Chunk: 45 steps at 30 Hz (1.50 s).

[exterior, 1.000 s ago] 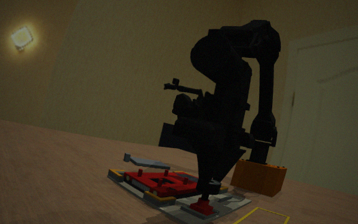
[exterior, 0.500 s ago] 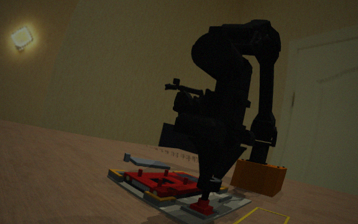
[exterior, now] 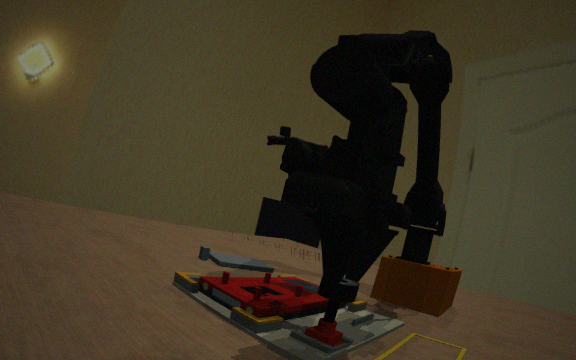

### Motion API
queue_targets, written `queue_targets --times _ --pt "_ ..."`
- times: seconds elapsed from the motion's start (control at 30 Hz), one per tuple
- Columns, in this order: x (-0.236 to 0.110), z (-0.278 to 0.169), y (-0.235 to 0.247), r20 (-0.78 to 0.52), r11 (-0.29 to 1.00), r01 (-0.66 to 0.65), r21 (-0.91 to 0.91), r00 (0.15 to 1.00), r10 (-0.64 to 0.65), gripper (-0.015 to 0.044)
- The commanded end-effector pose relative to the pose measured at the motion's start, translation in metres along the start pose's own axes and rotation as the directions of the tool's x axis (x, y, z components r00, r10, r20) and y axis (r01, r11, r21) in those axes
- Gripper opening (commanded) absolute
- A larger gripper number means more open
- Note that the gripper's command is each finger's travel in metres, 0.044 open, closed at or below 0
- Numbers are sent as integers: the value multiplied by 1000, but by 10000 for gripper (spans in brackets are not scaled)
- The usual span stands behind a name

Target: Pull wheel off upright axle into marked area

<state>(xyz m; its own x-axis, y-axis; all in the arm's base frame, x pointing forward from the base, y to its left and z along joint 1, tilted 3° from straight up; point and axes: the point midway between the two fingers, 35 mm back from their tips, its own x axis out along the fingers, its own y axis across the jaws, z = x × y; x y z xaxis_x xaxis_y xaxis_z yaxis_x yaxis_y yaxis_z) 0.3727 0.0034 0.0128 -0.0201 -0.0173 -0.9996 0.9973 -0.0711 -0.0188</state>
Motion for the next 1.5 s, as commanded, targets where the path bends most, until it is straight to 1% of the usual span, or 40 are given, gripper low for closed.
queue_targets --times 0.0,0.5,0.73,0.8,0.83,1.47 --pt "-2 0 0 3 1000 0 5 1000 0 0" --pt "-9 0 0 4 1000 -1 6 1000 1 0" --pt "-40 0 -2 4 1000 -2 6 1000 2 0" --pt "-41 -1 -2 4 1000 -2 6 1000 2 0" --pt "-32 -2 -2 0 1000 3 -1 1000 -3 0" --pt "-39 -86 -51 -3 1000 3 4 1000 -3 0"
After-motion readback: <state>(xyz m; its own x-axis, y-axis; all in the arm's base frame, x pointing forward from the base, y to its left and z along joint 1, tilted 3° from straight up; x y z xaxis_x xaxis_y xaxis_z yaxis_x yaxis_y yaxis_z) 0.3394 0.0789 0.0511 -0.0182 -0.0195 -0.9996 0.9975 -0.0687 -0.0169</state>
